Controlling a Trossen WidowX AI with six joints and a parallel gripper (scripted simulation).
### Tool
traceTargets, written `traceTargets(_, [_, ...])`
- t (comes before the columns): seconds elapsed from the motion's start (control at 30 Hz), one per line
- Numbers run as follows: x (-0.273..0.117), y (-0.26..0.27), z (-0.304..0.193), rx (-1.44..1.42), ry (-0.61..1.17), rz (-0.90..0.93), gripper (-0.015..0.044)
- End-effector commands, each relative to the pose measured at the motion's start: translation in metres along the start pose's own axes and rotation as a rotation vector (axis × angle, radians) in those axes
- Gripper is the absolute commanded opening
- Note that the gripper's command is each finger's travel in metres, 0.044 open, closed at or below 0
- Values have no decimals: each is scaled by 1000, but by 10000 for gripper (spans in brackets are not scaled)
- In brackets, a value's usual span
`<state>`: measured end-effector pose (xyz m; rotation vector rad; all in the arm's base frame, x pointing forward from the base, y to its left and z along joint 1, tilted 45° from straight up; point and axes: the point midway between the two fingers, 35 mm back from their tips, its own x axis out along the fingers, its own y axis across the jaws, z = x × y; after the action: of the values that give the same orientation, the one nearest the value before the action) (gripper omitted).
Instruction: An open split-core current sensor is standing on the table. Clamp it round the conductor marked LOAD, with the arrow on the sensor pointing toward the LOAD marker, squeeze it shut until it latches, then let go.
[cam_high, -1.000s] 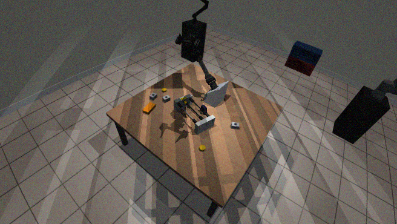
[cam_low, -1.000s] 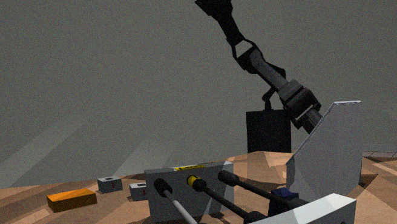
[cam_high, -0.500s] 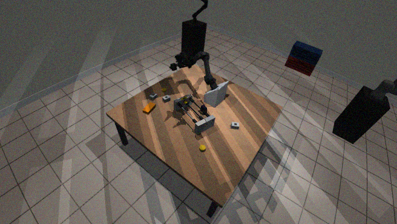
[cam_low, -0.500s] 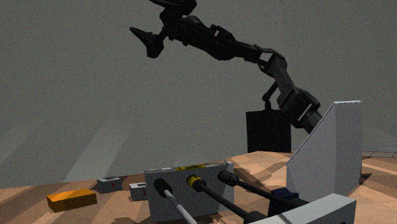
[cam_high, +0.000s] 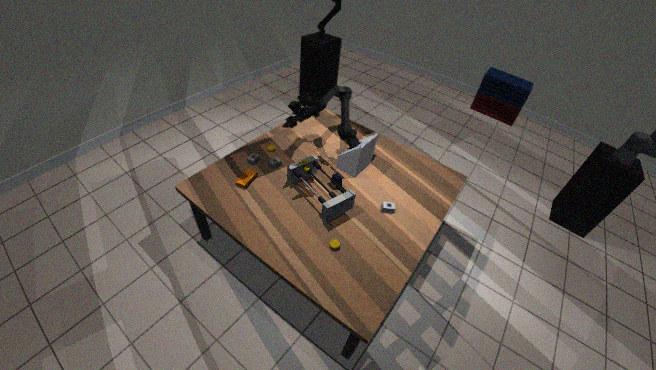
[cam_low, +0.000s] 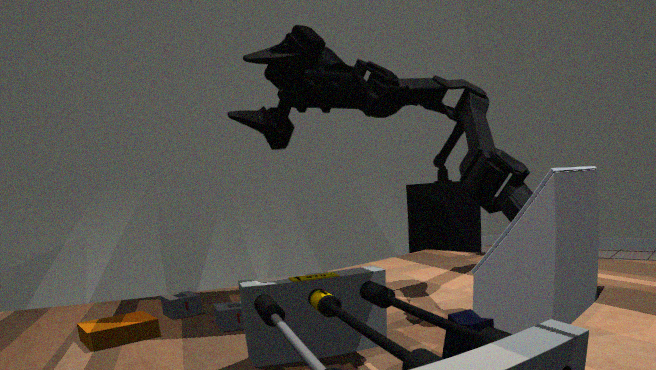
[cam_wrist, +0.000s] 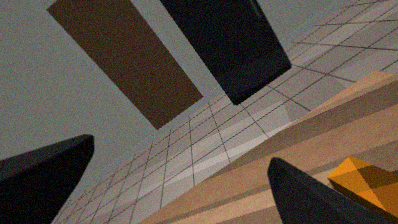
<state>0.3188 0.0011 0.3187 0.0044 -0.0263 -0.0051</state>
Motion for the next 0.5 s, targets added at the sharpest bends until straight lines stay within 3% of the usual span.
traceTargets(0.0, [7,-6,-37,55,163,-87,440])
traceTargets(0.17, [1,-15,-111,67,498,-303,440])
traceTargets(0.3, [-25,-26,-157,-50,736,-523,440])
traceTargets(0.47, [-62,-41,-173,-367,892,-773,440])
